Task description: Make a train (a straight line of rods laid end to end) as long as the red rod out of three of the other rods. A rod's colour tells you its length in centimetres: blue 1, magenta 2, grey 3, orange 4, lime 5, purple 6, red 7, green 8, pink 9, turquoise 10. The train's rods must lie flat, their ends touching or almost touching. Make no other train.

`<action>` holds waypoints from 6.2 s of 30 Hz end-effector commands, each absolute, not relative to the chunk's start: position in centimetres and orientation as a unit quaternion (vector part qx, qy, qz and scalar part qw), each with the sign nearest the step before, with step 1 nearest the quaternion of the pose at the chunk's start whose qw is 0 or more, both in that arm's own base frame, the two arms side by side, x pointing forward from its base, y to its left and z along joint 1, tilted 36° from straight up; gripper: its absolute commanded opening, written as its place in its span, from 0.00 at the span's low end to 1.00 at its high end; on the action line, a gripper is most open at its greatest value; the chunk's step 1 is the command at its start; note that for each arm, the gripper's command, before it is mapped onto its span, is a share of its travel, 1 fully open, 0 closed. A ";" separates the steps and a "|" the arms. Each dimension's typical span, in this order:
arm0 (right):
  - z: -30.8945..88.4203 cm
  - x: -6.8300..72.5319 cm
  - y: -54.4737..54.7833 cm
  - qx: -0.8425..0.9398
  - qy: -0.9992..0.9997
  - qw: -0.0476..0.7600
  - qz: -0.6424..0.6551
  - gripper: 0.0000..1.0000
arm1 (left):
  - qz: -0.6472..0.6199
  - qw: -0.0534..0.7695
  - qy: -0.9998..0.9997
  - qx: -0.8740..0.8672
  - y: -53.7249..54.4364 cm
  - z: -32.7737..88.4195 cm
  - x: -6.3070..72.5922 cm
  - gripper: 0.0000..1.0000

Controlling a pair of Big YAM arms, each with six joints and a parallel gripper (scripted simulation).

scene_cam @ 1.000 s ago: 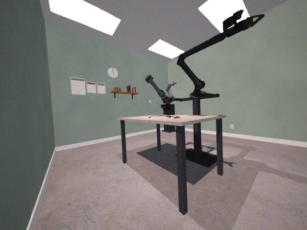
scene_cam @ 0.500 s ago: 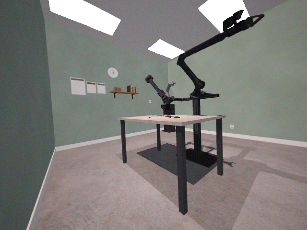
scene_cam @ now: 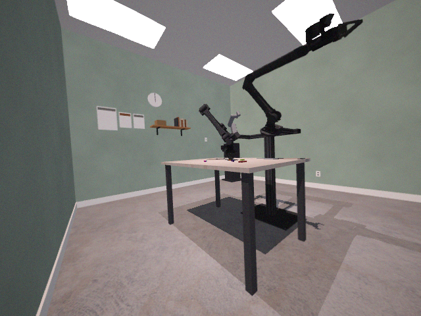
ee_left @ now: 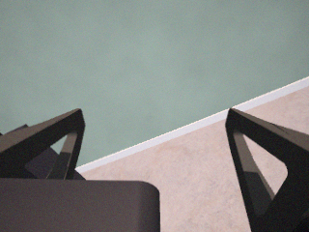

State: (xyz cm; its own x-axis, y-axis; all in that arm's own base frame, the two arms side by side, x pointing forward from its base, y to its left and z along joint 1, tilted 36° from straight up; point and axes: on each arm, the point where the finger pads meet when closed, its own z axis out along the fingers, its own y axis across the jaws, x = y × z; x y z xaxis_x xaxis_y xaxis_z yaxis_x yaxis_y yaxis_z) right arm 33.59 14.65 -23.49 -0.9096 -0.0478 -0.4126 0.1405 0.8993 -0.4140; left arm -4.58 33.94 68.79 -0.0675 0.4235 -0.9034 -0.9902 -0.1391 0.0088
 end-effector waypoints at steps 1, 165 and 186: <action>-24.3 33.9 14.0 0.022 0.951 0.207 -0.228 0.23 | 0.639 0.550 0.351 -0.407 33.6 68.7 -5.0 1.00; -1.9 52.9 4.7 0.256 0.915 0.264 -0.165 0.04 | 0.639 0.550 0.351 -0.407 33.6 68.7 -5.0 1.00; -6.0 54.3 3.1 0.249 0.918 0.260 -0.168 0.04 | 0.639 0.550 0.351 -0.407 33.6 68.7 -5.0 1.00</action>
State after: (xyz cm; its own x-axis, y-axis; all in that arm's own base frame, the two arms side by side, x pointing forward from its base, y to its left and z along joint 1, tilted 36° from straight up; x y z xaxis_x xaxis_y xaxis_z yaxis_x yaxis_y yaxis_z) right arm 53.33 2.97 -5.72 -0.7347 0.3830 -0.5599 0.5567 0.8121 -0.1750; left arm -4.58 33.94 68.79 -0.0675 0.4235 -0.9034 -0.9902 -0.1391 0.0088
